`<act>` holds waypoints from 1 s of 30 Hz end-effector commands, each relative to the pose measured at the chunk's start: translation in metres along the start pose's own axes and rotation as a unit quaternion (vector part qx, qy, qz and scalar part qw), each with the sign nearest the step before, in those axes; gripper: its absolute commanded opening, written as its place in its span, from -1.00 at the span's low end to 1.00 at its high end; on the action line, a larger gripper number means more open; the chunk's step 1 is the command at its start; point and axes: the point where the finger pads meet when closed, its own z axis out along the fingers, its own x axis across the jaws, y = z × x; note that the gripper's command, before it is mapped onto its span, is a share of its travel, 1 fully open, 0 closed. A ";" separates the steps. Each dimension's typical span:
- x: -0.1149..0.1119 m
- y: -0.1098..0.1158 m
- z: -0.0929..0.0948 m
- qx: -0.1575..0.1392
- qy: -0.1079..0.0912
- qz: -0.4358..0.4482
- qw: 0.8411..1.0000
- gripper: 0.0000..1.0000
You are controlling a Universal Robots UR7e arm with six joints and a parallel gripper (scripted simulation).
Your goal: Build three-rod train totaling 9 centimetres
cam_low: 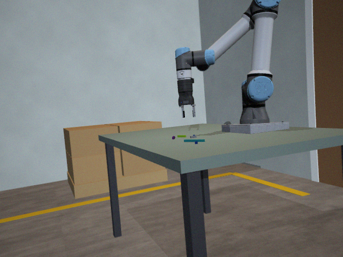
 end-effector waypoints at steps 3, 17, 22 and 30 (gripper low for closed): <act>0.000 -0.001 0.000 0.000 -0.001 0.001 1.000 1.00; 0.001 -0.001 0.001 0.000 0.000 0.012 1.000 1.00; 0.002 -0.002 0.002 0.000 0.000 0.036 0.999 1.00; 0.005 -0.002 0.004 0.001 0.001 0.085 0.996 1.00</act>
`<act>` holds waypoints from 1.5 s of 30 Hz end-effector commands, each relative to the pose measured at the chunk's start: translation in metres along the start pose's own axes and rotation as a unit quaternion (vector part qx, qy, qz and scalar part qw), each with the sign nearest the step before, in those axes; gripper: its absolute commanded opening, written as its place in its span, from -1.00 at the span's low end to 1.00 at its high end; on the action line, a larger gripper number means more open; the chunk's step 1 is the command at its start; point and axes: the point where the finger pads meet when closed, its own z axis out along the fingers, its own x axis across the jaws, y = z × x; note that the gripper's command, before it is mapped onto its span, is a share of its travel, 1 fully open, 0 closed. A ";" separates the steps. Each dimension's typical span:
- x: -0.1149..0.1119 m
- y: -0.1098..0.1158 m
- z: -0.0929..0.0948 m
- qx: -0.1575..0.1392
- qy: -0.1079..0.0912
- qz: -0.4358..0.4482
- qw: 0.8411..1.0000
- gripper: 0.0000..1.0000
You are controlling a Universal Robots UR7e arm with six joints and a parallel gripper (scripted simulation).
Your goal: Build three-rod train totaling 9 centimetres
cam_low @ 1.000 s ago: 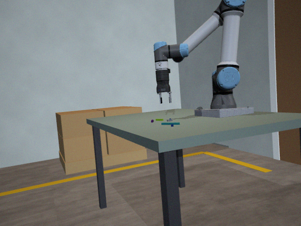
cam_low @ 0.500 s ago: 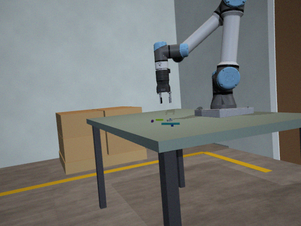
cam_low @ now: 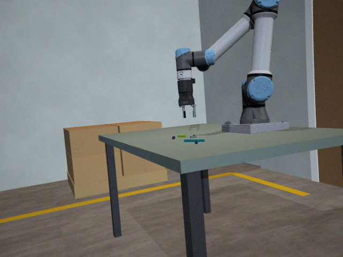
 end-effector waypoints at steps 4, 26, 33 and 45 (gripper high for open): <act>0.005 -0.002 0.004 0.001 0.001 0.084 0.996 1.00; 0.017 0.000 0.013 0.001 0.001 0.324 0.946 1.00; 0.020 0.001 0.015 0.001 0.001 0.377 0.926 1.00; 0.026 0.004 0.020 0.001 0.001 0.513 0.858 1.00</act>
